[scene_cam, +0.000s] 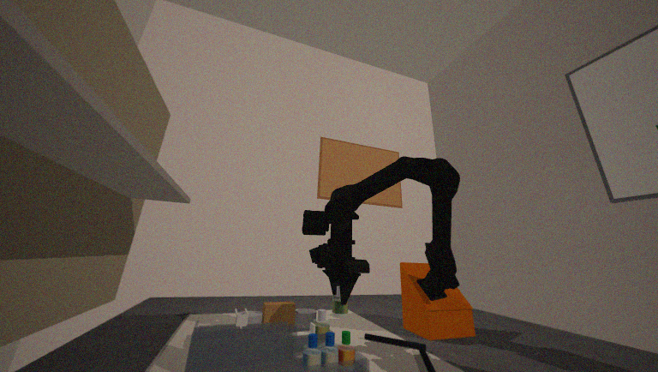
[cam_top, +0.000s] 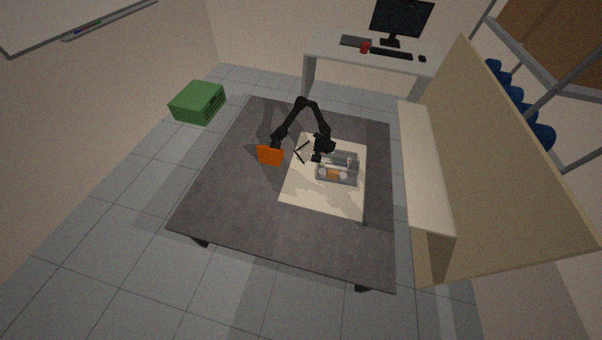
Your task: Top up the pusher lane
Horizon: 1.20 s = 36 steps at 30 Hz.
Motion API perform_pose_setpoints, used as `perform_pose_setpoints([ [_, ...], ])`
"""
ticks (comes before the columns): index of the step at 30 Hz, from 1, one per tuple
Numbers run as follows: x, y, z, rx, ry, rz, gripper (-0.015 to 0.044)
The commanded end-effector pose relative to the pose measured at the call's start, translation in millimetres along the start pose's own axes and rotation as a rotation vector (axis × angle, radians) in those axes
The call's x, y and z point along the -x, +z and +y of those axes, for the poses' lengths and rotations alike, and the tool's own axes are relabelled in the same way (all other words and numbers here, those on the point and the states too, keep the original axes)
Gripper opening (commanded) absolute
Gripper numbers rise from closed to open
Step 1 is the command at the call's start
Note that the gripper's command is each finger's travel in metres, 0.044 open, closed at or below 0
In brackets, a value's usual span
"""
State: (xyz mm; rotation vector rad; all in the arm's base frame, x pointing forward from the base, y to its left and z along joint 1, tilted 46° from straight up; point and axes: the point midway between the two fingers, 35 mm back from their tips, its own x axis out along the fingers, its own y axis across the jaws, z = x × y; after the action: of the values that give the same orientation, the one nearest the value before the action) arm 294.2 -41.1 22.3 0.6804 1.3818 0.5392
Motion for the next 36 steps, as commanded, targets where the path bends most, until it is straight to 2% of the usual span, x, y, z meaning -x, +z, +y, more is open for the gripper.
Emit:
perform_pose_setpoints([
  [1,-4.9,1.2,-3.6,0.006,-0.002,-0.001,0.0],
  [8,-24.2,1.9,-3.1,0.006,-0.001,-0.001,0.0],
  [36,-24.4,11.0,-3.5,0.006,-0.001,-0.001,0.0],
])
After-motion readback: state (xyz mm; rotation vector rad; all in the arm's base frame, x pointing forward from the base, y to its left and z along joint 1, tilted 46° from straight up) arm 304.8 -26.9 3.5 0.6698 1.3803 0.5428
